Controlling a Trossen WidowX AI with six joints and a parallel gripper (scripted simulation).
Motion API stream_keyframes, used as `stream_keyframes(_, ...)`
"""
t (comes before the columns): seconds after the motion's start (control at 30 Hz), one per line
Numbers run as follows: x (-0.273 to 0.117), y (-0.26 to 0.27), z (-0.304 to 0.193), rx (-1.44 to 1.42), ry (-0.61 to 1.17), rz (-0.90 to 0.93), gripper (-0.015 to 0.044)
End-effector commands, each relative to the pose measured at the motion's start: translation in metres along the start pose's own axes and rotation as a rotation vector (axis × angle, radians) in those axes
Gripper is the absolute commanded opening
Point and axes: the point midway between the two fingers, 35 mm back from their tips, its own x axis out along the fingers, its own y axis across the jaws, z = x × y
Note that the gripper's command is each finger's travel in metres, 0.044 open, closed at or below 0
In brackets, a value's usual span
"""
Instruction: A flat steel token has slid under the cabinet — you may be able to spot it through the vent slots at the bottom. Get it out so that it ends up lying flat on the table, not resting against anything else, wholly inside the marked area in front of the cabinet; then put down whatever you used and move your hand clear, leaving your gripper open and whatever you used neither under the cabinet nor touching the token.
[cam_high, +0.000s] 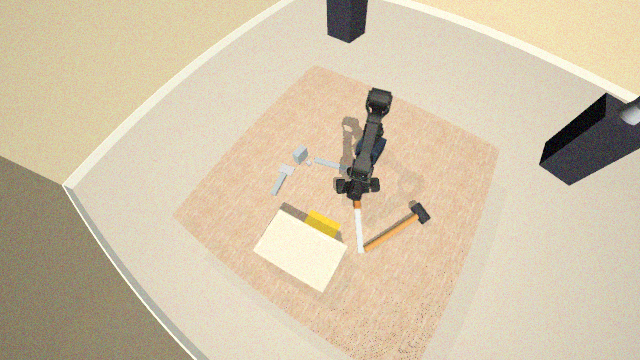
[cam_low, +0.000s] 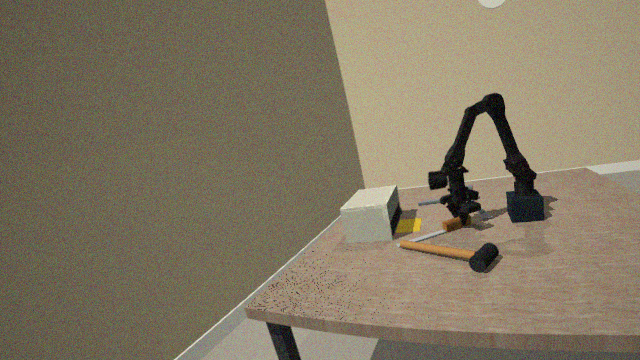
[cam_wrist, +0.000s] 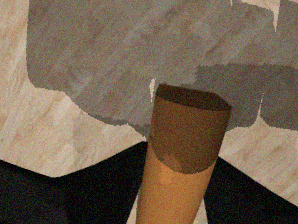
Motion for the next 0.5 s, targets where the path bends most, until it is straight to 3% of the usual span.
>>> stream_keyframes(0.0, -0.0005, -0.0046, -0.0014, -0.019, 0.002, -0.007, 0.0000)
stream_keyframes(0.47, -0.0005, -0.0070, -0.0022, -0.019, 0.002, -0.007, 0.0000)
